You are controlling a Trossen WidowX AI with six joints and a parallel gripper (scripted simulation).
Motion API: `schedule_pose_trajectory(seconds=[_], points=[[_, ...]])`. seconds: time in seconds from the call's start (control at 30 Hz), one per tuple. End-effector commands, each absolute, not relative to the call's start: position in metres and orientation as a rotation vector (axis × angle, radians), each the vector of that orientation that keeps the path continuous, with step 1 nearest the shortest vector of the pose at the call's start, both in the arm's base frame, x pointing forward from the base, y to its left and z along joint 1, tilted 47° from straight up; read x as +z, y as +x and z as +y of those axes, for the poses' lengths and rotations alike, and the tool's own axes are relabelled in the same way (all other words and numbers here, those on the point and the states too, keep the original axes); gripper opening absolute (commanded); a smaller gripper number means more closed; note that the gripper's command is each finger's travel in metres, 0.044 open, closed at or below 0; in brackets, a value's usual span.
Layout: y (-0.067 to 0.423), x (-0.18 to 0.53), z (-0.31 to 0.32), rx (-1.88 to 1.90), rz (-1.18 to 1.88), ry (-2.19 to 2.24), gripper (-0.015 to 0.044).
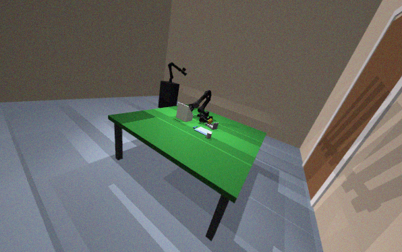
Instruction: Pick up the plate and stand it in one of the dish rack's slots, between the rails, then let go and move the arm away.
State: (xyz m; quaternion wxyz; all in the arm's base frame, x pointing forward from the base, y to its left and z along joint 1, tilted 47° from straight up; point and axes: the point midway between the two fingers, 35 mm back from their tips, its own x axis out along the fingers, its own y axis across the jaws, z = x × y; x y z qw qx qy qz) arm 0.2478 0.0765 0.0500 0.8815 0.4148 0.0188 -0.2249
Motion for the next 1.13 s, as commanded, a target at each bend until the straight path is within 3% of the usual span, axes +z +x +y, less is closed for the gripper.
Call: schedule_pose_trajectory(seconds=[0.0, 1.1], points=[[0.248, 0.05, 0.077, -0.469, 0.039, 0.863, 0.04], [0.244, 0.136, -0.001, -0.477, 0.032, 0.833, 0.04]])
